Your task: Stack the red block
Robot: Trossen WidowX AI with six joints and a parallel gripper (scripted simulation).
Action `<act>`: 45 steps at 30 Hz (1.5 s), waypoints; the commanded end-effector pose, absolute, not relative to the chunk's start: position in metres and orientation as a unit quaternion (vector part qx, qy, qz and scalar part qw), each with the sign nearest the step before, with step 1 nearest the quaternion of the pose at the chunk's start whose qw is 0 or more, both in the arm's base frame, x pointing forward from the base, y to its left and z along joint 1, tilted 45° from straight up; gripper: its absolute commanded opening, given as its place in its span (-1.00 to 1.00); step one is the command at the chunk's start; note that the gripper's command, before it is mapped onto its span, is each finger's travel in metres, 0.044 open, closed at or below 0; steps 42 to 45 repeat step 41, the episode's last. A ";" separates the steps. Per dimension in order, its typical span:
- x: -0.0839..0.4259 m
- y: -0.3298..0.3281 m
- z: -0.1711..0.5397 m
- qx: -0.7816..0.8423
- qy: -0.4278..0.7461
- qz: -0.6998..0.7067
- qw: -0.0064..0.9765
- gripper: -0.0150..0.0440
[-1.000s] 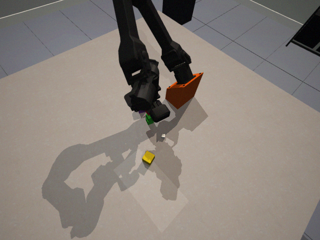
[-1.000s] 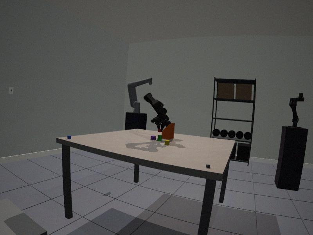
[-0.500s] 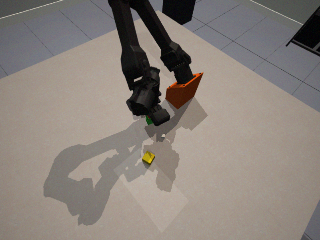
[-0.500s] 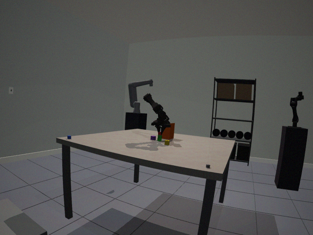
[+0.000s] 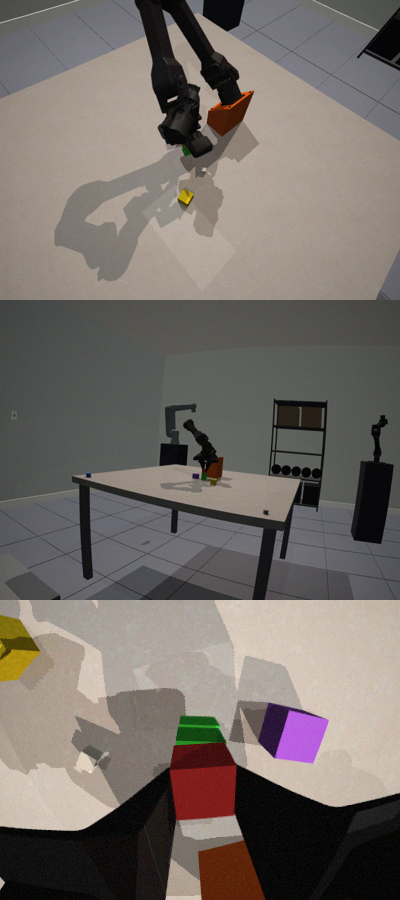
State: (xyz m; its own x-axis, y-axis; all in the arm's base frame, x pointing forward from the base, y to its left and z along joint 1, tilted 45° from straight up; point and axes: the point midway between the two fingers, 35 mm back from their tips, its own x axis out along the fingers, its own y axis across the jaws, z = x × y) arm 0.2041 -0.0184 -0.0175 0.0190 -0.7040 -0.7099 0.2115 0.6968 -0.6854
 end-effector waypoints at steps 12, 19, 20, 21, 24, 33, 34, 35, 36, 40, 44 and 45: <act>0.204 -0.018 -0.017 -0.200 0.616 -0.334 0.685 0.13; 0.204 -0.018 -0.017 -0.200 0.616 -0.334 0.685 0.75; 0.204 -0.018 -0.017 -0.200 0.616 -0.334 0.685 0.84; 0.204 -0.018 -0.017 -0.200 0.616 -0.334 0.685 0.93; 0.204 -0.018 -0.017 -0.200 0.616 -0.334 0.685 1.00; 0.204 -0.018 -0.017 -0.200 0.616 -0.334 0.685 1.00; 0.204 -0.018 -0.017 -0.200 0.616 -0.334 0.685 1.00; 0.204 -0.018 -0.017 -0.200 0.616 -0.334 0.685 1.00; 0.204 -0.018 -0.017 -0.200 0.616 -0.334 0.685 1.00; 0.204 -0.018 -0.017 -0.200 0.616 -0.334 0.685 1.00; 0.204 -0.018 -0.017 -0.200 0.616 -0.334 0.685 1.00; 0.204 -0.018 -0.017 -0.200 0.616 -0.334 0.685 1.00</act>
